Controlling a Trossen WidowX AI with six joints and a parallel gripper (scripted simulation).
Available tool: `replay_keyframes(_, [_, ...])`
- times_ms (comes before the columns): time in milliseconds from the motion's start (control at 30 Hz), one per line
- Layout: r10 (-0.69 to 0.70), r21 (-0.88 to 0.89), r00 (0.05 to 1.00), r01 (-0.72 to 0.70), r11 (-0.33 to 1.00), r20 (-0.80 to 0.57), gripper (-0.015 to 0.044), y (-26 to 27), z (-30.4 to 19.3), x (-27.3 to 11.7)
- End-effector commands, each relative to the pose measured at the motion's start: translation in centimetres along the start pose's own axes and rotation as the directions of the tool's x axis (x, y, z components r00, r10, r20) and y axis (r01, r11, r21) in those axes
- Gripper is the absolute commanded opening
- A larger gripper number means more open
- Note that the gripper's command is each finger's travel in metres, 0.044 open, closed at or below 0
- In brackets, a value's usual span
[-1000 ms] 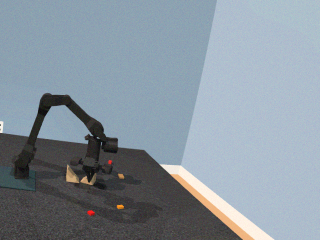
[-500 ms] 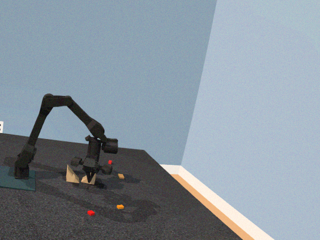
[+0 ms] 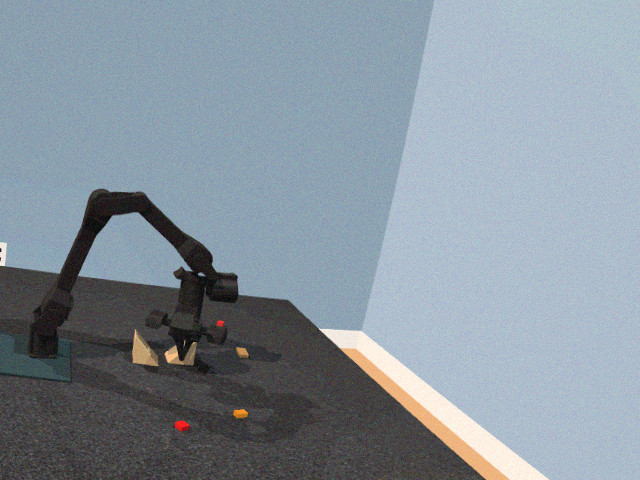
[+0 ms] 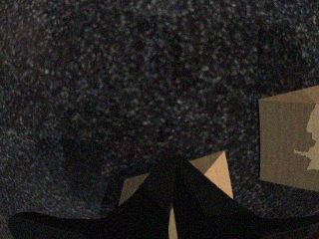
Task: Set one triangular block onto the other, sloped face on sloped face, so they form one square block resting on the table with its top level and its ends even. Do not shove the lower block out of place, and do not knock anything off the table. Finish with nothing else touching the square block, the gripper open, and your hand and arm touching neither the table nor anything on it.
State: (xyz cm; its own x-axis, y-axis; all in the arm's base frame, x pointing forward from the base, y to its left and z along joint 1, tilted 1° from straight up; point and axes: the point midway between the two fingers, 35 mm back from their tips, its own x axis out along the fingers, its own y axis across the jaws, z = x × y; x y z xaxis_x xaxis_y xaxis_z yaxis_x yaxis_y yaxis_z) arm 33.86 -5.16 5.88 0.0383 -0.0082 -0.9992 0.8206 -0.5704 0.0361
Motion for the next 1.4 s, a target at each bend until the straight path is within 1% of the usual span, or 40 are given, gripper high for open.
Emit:
replay_keyframes(0, [0.003,0.003,1.0,-0.003,1.0,-0.005,0.0,0.2,-0.9,-0.1])
replay_keyframes(367, [0.003,0.003,1.0,-0.003,1.0,-0.007,0.0,0.2,-2.9,-0.4])
replay_keyframes(433, [0.002,0.003,1.0,-0.002,1.0,-0.006,0.0,0.3,-2.8,-2.2])
replay_keyframes(533, [0.0,0.0,1.0,0.0,1.0,-0.003,0.0,0.1,-2.3,-6.9])
replay_keyframes(567, [0.0,0.0,1.0,0.0,1.0,-0.002,0.0,0.0,-2.2,-7.8])
replay_keyframes(667, [-0.001,0.0,1.0,0.001,1.0,-0.002,0.0,0.0,-2.2,-8.0])
replay_keyframes(733, [0.002,0.004,1.0,-0.002,1.0,-0.003,0.0052,0.1,-2.3,-7.2])
replay_keyframes(867, [0.02,0.005,1.0,-0.02,1.0,-0.013,0.0157,0.2,-2.3,-7.9])
replay_keyframes(900, [0.017,-0.012,1.0,-0.017,1.0,-0.011,0.0184,0.3,-2.3,-7.8])
replay_keyframes(967, [0.013,-0.144,1.0,-0.014,0.99,-0.01,0.0236,0.3,-2.5,-7.8])
replay_keyframes(1033, [0.007,-0.338,1.0,-0.01,0.941,-0.009,0.0289,0.4,-2.7,-7.9])
replay_keyframes(1100, [0.002,-0.519,1.0,-0.006,0.855,-0.008,0.0341,0.5,-2.9,-8.0])
replay_keyframes(1167, [-0.004,-0.679,1.0,-0.002,0.734,-0.007,0.0394,0.5,-3.1,-8.1])
replay_keyframes(1233, [-0.01,-0.812,1.0,0.001,0.583,-0.006,0.044,0.6,-3.3,-8.1])
replay_keyframes(1300, [-0.015,-0.912,1.0,0.002,0.409,-0.005,0.044,0.7,-3.5,-8.2])
replay_keyframes(1367, [-0.021,-0.976,1.0,0.001,0.219,-0.003,0.044,0.7,-3.7,-8.3])
